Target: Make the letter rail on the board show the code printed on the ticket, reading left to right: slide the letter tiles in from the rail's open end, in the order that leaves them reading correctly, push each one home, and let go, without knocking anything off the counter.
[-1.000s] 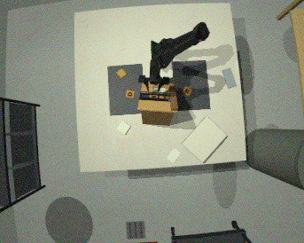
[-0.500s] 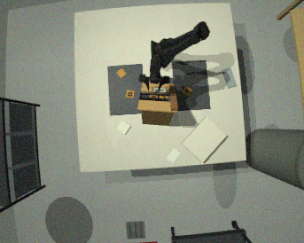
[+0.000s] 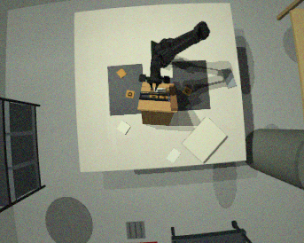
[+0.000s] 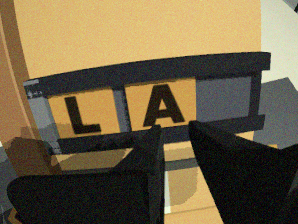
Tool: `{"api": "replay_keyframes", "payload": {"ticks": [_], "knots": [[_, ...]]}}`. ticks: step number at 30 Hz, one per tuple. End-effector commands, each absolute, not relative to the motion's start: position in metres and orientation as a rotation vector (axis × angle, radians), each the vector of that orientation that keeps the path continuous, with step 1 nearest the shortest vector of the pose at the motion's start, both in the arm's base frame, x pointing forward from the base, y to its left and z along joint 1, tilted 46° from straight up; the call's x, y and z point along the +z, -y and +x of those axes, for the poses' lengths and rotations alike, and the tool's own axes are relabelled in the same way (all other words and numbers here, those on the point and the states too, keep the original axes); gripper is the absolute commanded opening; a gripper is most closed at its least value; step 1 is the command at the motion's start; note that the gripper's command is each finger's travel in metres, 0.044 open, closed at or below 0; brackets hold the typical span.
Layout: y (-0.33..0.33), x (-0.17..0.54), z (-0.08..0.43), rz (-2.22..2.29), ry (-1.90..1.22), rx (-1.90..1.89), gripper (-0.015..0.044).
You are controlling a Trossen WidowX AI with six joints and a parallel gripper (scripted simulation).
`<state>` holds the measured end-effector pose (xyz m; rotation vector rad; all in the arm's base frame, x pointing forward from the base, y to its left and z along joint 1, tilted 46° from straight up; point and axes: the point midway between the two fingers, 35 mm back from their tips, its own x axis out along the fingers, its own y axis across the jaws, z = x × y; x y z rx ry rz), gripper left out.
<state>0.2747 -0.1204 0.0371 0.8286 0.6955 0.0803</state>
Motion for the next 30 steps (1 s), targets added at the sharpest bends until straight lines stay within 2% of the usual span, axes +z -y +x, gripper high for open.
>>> {"api": "replay_keyframes", "payload": {"ticks": [1,12,30], "knots": [[0.12,0.037,0.275,0.829,-0.696,0.08,0.0],[0.123,0.035,0.277,0.831,-0.718,0.078,0.0],[0.151,0.016,0.299,0.79,-1.322,0.368,0.0]]}}
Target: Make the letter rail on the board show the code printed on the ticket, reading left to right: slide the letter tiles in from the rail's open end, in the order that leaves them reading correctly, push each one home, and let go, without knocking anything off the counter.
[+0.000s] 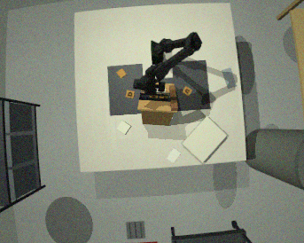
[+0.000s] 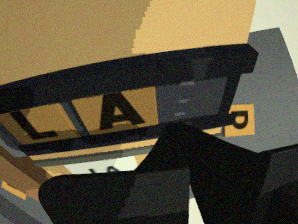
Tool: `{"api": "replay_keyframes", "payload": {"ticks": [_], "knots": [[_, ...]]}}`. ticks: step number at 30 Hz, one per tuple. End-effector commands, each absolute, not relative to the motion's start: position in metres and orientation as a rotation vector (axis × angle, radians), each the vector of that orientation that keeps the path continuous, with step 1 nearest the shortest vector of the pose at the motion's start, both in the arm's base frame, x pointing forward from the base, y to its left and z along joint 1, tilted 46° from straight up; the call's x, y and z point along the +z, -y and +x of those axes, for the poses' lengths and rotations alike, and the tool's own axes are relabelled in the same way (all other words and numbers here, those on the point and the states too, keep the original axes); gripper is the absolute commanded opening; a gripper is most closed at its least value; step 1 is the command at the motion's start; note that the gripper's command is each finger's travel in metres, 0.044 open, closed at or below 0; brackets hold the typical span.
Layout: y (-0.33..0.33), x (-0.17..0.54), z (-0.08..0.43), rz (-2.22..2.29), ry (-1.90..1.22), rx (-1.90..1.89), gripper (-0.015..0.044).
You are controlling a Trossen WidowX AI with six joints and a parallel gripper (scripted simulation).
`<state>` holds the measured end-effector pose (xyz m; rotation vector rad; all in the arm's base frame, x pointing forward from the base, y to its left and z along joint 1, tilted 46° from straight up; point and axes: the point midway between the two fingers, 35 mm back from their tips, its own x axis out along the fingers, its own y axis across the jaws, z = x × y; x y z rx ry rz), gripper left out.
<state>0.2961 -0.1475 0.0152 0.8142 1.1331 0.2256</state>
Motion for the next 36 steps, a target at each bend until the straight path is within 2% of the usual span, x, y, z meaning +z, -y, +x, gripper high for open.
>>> {"api": "replay_keyframes", "payload": {"ticks": [1,36], "knots": [[0.1516,0.0158,0.2987,0.789,-1.337,0.382,0.0],[0.148,0.0096,0.3082,0.789,-1.341,0.387,0.0]]}}
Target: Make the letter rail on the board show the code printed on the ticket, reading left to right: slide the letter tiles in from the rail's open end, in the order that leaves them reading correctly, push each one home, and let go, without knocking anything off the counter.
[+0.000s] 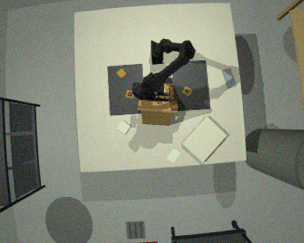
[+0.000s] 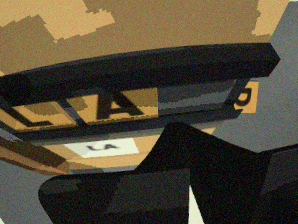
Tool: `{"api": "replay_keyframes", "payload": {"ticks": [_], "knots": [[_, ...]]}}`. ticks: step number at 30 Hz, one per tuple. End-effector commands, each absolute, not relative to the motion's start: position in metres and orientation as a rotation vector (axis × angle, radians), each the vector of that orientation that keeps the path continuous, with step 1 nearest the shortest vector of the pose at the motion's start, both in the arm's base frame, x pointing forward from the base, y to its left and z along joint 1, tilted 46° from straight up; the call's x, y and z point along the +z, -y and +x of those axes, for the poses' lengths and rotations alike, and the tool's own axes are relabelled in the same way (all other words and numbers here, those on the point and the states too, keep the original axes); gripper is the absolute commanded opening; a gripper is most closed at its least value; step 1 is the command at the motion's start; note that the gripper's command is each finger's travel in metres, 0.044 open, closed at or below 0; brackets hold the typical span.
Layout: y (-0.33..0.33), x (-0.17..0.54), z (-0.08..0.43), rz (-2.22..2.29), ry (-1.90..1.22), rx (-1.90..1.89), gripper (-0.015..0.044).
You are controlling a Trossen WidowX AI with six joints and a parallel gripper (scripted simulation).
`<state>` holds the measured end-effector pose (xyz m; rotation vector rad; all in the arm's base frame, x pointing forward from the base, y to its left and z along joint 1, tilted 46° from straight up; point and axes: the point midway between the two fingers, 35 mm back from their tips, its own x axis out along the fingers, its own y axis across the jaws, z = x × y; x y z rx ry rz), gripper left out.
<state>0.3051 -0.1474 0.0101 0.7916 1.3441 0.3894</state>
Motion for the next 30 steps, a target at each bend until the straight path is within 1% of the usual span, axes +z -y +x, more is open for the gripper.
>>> {"api": "replay_keyframes", "payload": {"ticks": [1,30], "knots": [[0.148,0.009,0.309,0.789,-1.341,0.387,0.0],[0.143,0.003,0.321,0.789,-1.34,0.388,0.0]]}}
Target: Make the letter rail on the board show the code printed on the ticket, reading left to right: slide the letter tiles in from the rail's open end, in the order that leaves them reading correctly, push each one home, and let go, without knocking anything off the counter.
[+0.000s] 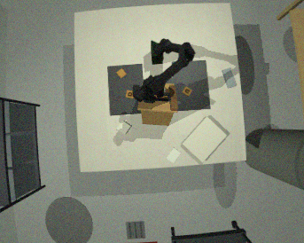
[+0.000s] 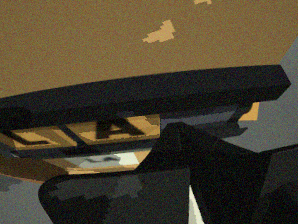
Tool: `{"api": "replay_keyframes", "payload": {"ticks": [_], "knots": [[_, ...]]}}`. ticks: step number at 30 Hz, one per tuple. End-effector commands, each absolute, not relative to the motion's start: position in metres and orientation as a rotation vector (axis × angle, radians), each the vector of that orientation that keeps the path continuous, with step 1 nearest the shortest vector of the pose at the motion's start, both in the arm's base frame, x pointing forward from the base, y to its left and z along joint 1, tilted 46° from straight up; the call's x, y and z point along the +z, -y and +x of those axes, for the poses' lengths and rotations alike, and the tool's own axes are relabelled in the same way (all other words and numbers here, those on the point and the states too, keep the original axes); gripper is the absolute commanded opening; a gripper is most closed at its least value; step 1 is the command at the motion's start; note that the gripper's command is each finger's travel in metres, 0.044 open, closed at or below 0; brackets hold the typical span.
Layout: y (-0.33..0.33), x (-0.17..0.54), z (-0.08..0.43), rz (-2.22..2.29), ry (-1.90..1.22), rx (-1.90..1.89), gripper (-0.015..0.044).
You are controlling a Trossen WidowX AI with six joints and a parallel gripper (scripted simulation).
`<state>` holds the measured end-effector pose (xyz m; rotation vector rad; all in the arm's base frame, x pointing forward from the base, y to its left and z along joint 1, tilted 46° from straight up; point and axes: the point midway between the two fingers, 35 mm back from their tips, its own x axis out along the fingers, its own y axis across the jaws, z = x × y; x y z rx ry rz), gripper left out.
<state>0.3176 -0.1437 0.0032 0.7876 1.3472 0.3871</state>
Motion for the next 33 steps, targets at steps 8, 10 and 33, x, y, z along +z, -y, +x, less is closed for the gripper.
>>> {"api": "replay_keyframes", "payload": {"ticks": [8,10,33], "knots": [[0.1422,0.0009,0.3242,0.789,-1.34,0.388,0.0],[0.142,0.0005,0.3248,0.789,-1.34,0.388,0.0],[0.1364,0.0044,0.3222,0.789,-1.34,0.388,0.0]]}}
